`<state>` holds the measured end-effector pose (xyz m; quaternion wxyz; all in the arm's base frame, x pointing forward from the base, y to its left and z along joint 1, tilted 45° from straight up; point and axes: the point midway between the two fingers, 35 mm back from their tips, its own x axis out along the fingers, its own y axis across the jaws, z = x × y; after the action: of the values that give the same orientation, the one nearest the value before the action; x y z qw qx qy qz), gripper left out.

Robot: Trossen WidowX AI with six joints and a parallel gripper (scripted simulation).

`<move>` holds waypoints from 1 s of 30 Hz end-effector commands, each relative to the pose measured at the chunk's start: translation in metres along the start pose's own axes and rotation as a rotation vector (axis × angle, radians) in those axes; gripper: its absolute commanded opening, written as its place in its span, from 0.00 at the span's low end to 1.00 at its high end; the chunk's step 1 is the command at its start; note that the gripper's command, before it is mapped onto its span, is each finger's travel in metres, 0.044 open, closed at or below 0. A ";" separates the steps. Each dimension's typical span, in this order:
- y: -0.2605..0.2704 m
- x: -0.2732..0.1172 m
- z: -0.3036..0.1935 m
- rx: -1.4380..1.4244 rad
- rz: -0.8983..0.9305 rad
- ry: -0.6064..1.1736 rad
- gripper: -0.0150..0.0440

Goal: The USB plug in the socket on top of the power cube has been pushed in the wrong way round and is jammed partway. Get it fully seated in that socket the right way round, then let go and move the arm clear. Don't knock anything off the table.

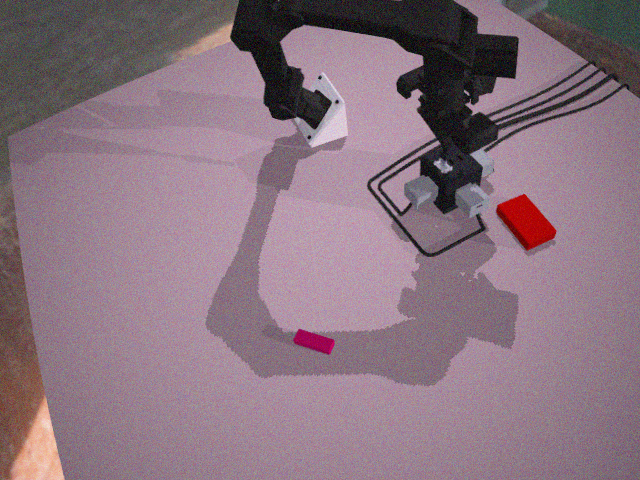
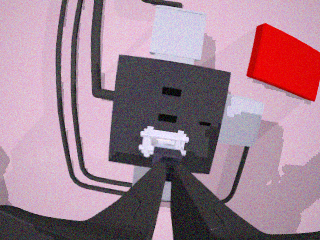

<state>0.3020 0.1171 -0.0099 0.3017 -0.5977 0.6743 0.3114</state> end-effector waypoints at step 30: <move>0.001 0.005 0.000 -0.004 0.004 -0.002 0.25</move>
<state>0.3012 0.1148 -0.0127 0.3019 -0.5969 0.6747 0.3122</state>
